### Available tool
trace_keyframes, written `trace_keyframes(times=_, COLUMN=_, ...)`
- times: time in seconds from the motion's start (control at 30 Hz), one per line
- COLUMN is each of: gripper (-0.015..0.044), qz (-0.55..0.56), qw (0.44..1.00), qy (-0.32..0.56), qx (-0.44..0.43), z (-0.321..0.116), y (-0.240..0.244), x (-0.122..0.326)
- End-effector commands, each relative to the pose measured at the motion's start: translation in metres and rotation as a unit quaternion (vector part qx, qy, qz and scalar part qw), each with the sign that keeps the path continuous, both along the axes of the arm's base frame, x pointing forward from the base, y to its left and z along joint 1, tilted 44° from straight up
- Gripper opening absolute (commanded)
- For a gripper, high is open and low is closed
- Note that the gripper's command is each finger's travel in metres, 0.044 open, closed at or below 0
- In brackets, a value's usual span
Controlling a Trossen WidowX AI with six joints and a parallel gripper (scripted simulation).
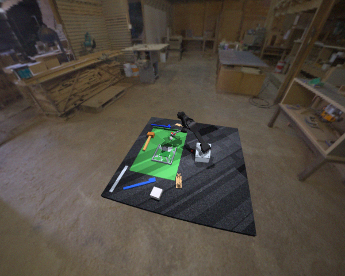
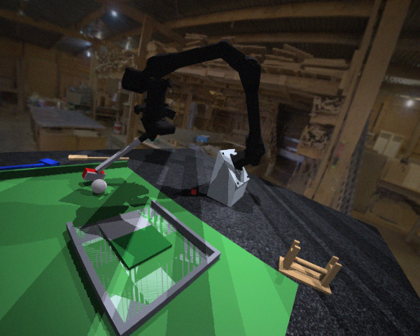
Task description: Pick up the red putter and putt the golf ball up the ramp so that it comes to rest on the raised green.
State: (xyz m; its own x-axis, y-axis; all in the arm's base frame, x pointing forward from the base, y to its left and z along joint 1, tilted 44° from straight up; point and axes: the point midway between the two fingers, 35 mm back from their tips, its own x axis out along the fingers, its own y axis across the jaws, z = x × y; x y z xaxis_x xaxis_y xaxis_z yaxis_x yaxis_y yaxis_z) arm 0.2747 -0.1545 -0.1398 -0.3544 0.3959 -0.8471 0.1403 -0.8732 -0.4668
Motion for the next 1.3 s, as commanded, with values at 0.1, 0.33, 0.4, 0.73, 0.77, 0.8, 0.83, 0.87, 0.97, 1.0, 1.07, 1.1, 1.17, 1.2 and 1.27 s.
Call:
trace_keyframes(times=0.1, gripper=0.0000, qz=-0.002, qw=1.000, qy=0.001, qx=0.000, z=-0.002, y=-0.002, x=-0.001)
trace_keyframes(times=0.33, gripper=0.0000, qz=-0.001, qw=1.000, qy=0.001, qx=0.000, z=0.044, y=0.044, x=0.001)
trace_keyframes(times=0.4, gripper=0.0000, qz=-0.001, qw=1.000, qy=0.001, qx=0.001, z=0.063, y=0.065, x=-0.002)
trace_keyframes(times=0.73, gripper=0.0000, qz=0.000, qw=1.000, qy=0.003, qx=0.003, z=0.097, y=0.098, x=-0.013)
trace_keyframes(times=0.77, gripper=0.0000, qz=0.000, qw=1.000, qy=0.003, qx=0.003, z=0.101, y=0.097, x=-0.012)
trace_keyframes(times=0.8, gripper=0.0000, qz=0.000, qw=1.000, qy=0.003, qx=0.003, z=0.105, y=0.094, x=-0.011)
trace_keyframes(times=0.83, gripper=0.0000, qz=0.000, qw=1.000, qy=0.003, qx=0.003, z=0.109, y=0.092, x=-0.010)
trace_keyframes(times=0.87, gripper=0.0000, qz=0.000, qw=1.000, qy=0.003, qx=0.003, z=0.115, y=0.089, x=-0.009)
trace_keyframes(times=0.97, gripper=0.0000, qz=0.000, qw=1.000, qy=0.003, qx=0.003, z=0.132, y=0.080, x=-0.006)
trace_keyframes(times=1.0, gripper=0.0000, qz=0.000, qw=1.000, qy=0.003, qx=0.003, z=0.138, y=0.077, x=-0.005)
trace_keyframes(times=1.07, gripper=0.0000, qz=0.000, qw=1.000, qy=0.003, qx=0.003, z=0.146, y=0.073, x=-0.004)
trace_keyframes(times=1.1, gripper=0.0000, qz=0.000, qw=1.000, qy=0.003, qx=0.003, z=0.147, y=0.073, x=-0.004)
trace_keyframes(times=1.17, gripper=0.0000, qz=0.000, qw=1.000, qy=0.003, qx=0.003, z=0.147, y=0.073, x=-0.004)
trace_keyframes(times=1.2, gripper=0.0000, qz=-0.001, qw=1.000, qy=0.006, qx=0.006, z=0.140, y=0.077, x=-0.005)
trace_keyframes(times=1.27, gripper=0.0000, qz=-0.001, qw=1.000, qy=0.006, qx=0.006, z=0.140, y=0.077, x=-0.005)
